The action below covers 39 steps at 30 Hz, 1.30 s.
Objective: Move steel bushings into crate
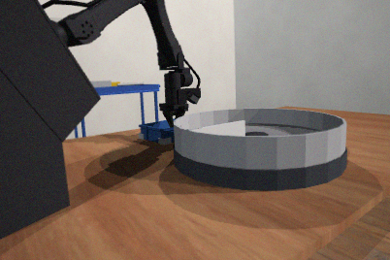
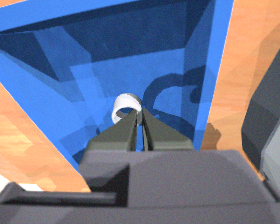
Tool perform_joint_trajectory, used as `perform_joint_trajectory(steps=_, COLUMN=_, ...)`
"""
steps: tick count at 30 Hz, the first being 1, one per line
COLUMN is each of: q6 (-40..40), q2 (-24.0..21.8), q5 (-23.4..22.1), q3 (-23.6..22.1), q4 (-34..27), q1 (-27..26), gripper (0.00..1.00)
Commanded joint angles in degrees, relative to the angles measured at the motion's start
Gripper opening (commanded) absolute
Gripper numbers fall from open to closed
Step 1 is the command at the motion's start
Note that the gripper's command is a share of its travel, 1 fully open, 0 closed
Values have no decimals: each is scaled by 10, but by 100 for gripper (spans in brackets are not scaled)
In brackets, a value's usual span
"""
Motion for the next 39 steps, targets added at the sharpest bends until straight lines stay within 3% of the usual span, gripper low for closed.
perform_joint_trajectory(steps=1, q6=2, q2=-18, q5=7, q3=-3, q4=10, q1=7, gripper=0)
perform_joint_trajectory(steps=39, q6=6, q2=-18, q5=9, q3=15, q4=1, q1=9, gripper=0)
